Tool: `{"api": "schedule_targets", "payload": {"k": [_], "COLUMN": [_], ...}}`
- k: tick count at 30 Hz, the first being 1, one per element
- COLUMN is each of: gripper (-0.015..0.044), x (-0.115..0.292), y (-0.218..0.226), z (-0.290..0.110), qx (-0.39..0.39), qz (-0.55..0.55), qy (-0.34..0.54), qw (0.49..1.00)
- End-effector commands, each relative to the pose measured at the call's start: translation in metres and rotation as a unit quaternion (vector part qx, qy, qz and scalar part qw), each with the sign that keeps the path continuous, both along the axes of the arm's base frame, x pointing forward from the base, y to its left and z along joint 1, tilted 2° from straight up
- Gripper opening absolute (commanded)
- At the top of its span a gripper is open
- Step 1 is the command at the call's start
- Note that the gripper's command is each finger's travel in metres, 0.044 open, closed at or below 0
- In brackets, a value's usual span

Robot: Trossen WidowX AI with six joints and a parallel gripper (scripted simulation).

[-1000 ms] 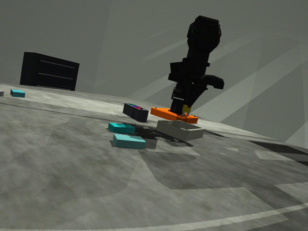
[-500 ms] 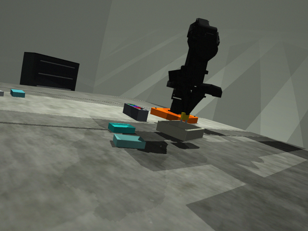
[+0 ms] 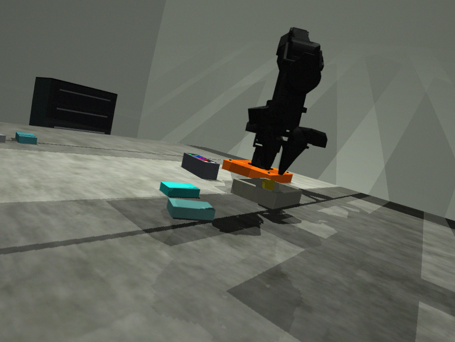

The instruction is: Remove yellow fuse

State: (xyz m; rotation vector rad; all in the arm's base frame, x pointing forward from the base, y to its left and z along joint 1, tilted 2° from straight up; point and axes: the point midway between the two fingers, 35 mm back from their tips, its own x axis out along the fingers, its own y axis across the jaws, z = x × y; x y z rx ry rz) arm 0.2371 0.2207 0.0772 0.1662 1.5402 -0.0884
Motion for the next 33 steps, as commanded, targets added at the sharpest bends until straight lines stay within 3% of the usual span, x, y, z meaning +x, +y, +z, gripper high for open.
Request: {"api": "schedule_targets", "payload": {"k": [1,3,8,33], "gripper": [0.0289,0.033,0.033,0.033], "x": [0.0,0.0,-0.001,-0.001], "y": [0.0,0.0,-0.002,-0.002], "z": [0.0,0.002,0.037,0.036], "qx": [0.0,0.0,-0.002,0.0], "qz": [0.0,0.0,-0.003,0.0], "qy": [0.0,0.0,-0.001,0.0], "qw": [1.0,1.0,1.0,1.0]}}
